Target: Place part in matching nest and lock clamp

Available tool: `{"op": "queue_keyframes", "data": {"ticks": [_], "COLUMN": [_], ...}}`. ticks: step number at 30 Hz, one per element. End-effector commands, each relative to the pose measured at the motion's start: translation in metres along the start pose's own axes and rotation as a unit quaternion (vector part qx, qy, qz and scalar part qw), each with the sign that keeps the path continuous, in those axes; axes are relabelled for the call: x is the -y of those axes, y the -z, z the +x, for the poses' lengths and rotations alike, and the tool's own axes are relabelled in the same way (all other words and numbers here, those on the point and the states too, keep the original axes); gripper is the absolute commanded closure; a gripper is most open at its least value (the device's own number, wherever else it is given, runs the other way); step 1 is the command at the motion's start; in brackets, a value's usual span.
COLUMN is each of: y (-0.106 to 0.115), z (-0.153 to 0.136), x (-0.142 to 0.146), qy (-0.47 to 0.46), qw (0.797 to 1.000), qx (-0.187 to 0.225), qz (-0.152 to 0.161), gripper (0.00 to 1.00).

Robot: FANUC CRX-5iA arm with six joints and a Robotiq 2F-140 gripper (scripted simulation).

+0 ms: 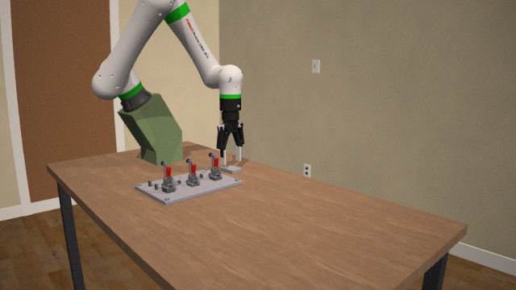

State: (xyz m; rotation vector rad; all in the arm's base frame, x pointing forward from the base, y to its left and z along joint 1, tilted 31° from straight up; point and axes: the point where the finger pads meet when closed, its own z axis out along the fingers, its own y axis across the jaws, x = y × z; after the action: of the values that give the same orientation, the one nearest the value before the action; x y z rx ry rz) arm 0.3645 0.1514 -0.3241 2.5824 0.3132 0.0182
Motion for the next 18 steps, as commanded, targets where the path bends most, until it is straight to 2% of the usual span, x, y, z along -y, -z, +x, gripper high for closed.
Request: {"op": "queue_keyframes", "data": {"ticks": [1,10,18], "y": [0.000,-0.001,-0.012], "z": [0.000,0.000,0.000], "x": [0.000,0.000,0.000], "qy": [0.000,0.000,0.000], "qw": [1.000,1.000,1.000], "qx": [0.000,0.000,0.000], "qz": [0.000,0.000,0.000], "gripper": [0.42,0.42,0.42]}}
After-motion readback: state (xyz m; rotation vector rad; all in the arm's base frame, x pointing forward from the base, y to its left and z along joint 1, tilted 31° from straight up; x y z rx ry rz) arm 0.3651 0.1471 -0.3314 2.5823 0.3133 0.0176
